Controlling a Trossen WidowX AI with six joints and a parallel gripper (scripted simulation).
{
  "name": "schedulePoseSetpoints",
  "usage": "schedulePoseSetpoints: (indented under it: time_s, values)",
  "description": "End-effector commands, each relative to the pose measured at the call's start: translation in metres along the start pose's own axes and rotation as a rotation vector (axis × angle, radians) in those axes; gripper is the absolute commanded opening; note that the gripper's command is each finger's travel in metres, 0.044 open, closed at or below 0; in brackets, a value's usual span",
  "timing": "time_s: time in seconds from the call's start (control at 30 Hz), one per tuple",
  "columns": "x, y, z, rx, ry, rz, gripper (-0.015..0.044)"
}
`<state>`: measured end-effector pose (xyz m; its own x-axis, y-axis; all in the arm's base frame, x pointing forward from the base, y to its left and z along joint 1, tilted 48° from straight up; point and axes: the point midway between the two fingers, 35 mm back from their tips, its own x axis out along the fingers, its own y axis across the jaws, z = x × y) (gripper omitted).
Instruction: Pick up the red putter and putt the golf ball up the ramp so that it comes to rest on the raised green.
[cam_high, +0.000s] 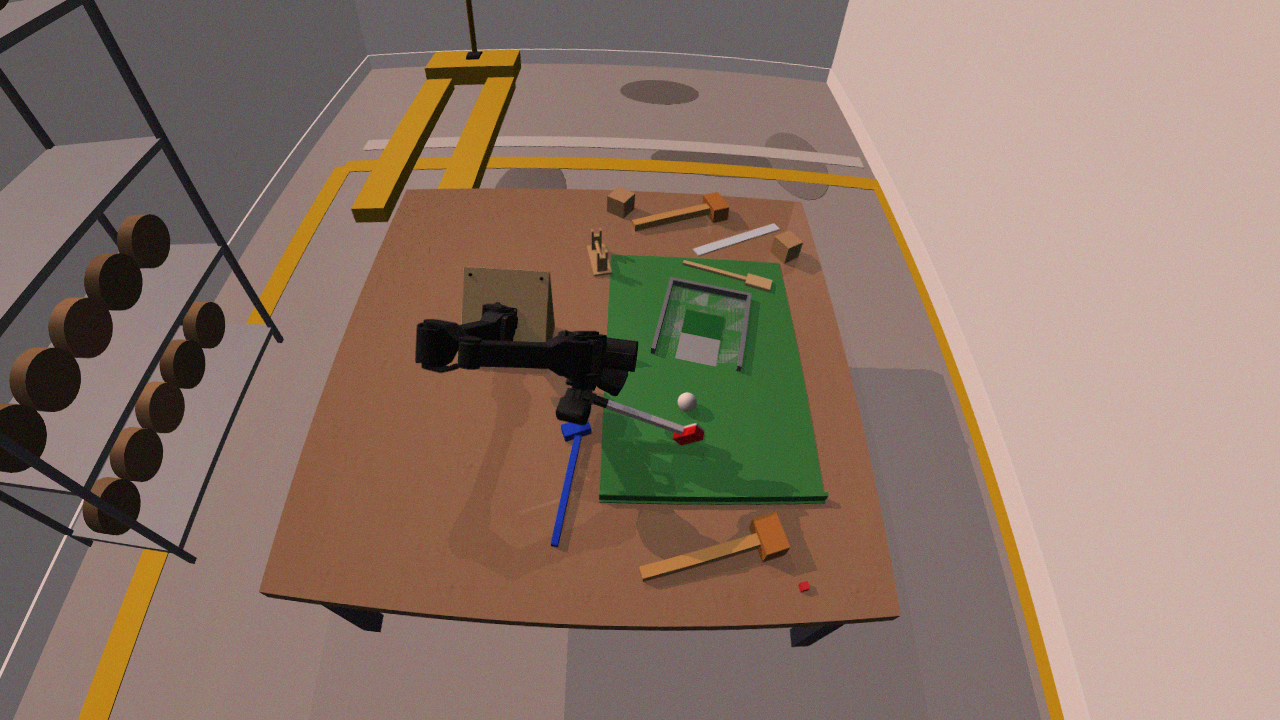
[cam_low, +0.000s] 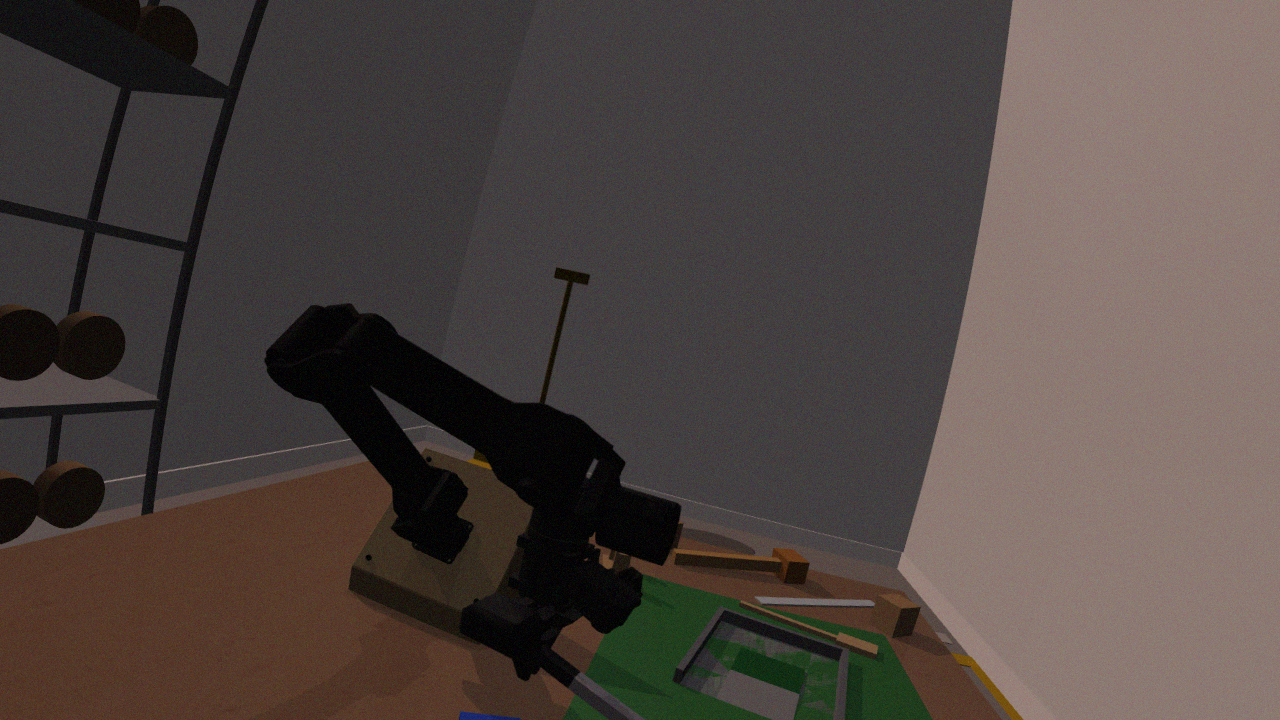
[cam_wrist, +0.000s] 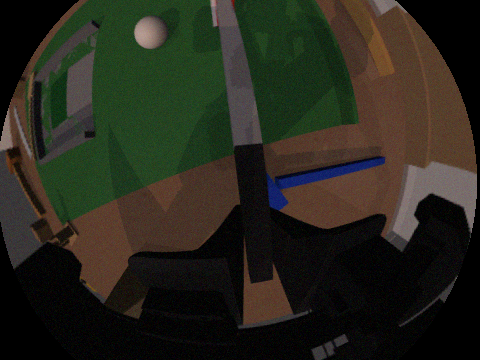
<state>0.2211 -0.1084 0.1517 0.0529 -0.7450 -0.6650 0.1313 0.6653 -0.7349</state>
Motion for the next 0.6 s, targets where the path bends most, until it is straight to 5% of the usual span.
schedulePoseSetpoints:
  time_s: [0.0,0.27,0.57]
  values:
    - [-0.001,-0.005,0.001,0.016,-0.008,-0.005,0.0]
    - [0.0,0.007,0.002,0.003,-0.001,0.004,0.0]
    - [-0.001,0.118,0.005,0.013,-0.004,0.009,0.0]
